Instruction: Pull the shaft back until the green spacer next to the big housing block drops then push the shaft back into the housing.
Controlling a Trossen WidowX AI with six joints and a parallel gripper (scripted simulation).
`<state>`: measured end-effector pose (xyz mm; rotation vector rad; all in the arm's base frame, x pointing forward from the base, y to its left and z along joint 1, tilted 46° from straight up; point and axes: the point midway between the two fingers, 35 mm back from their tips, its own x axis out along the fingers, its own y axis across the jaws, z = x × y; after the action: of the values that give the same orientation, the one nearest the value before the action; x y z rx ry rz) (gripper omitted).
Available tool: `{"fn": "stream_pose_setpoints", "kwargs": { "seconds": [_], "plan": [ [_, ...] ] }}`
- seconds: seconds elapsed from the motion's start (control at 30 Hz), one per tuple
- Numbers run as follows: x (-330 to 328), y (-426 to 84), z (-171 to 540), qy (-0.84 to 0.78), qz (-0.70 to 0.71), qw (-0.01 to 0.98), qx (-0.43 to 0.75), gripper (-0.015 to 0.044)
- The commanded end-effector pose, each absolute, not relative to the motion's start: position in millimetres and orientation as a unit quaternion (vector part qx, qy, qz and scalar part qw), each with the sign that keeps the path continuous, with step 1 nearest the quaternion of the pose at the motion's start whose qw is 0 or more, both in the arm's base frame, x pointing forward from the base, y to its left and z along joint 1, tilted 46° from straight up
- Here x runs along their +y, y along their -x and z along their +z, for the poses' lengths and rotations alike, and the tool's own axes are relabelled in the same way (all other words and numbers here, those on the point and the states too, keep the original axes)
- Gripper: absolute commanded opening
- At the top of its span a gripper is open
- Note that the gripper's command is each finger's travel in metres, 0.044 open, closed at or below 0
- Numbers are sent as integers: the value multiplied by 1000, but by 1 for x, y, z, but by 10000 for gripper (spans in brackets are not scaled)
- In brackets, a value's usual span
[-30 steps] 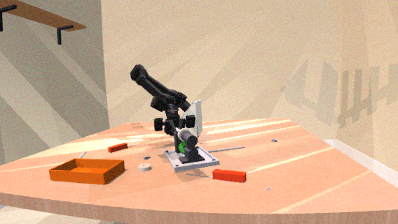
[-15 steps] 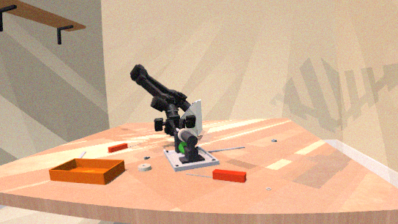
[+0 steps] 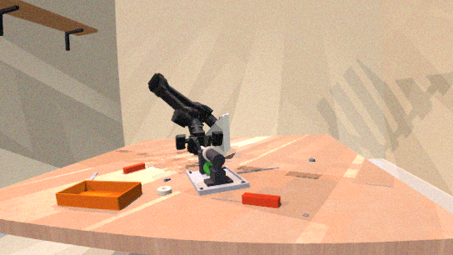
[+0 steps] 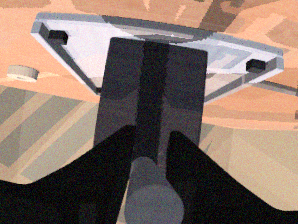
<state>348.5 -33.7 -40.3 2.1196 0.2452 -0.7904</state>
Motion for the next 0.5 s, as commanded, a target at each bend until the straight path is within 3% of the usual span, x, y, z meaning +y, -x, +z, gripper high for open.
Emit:
{"fn": "stream_pose_setpoints", "kwargs": {
  "seconds": [0.0,0.47],
  "plan": [
    [-33,-351,-40,-847,-314,418,98,0],
    [-32,-354,-41,-847,-314,418,98,0]
  ]
}}
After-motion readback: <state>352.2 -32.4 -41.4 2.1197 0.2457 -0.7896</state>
